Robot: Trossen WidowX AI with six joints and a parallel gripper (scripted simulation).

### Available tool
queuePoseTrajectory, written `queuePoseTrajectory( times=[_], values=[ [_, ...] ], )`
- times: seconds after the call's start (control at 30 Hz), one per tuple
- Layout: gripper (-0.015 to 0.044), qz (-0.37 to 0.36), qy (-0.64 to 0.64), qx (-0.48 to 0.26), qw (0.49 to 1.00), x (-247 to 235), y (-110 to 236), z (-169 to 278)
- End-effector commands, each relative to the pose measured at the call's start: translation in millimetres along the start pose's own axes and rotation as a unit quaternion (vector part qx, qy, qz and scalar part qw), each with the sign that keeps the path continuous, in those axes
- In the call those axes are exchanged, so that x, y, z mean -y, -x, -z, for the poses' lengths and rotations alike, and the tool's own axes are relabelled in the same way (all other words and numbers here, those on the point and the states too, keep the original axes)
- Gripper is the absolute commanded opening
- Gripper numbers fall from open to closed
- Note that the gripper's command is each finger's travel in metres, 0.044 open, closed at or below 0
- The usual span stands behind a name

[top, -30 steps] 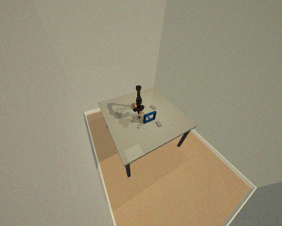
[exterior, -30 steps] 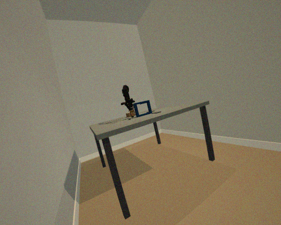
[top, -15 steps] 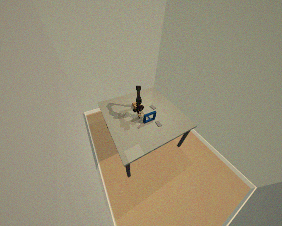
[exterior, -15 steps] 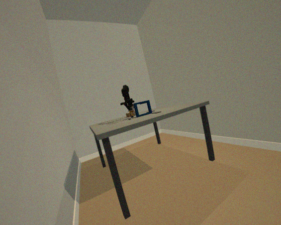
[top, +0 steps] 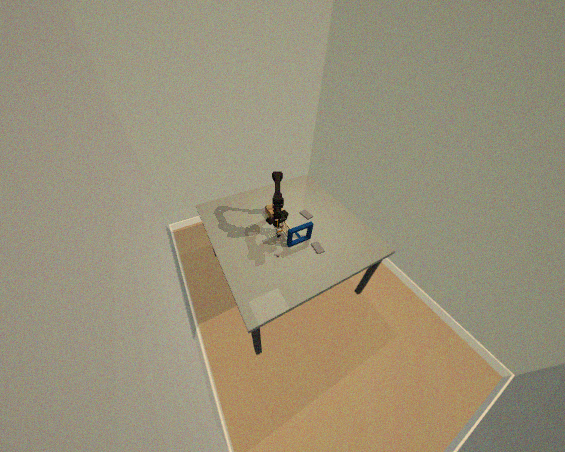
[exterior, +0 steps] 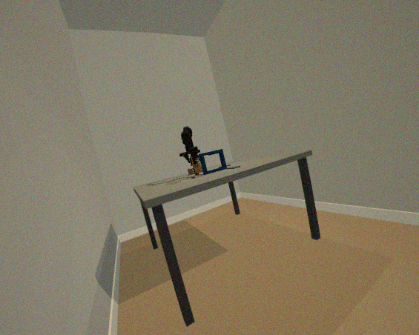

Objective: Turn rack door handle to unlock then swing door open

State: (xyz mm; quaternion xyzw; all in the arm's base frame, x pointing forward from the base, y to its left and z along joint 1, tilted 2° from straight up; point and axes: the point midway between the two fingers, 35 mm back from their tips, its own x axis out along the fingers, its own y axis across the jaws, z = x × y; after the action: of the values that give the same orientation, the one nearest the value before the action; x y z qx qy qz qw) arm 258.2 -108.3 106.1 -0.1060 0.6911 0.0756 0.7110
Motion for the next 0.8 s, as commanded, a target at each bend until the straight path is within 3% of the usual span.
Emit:
queuePoseTrajectory(
  times=[0.0,0.77],
  values=[
    [0.0283,-0.001,0.002,0.001,1.0,0,4,-1],
    [0.0283,0.0,0.002,0.001,1.0,2,35,-2]
  ],
)
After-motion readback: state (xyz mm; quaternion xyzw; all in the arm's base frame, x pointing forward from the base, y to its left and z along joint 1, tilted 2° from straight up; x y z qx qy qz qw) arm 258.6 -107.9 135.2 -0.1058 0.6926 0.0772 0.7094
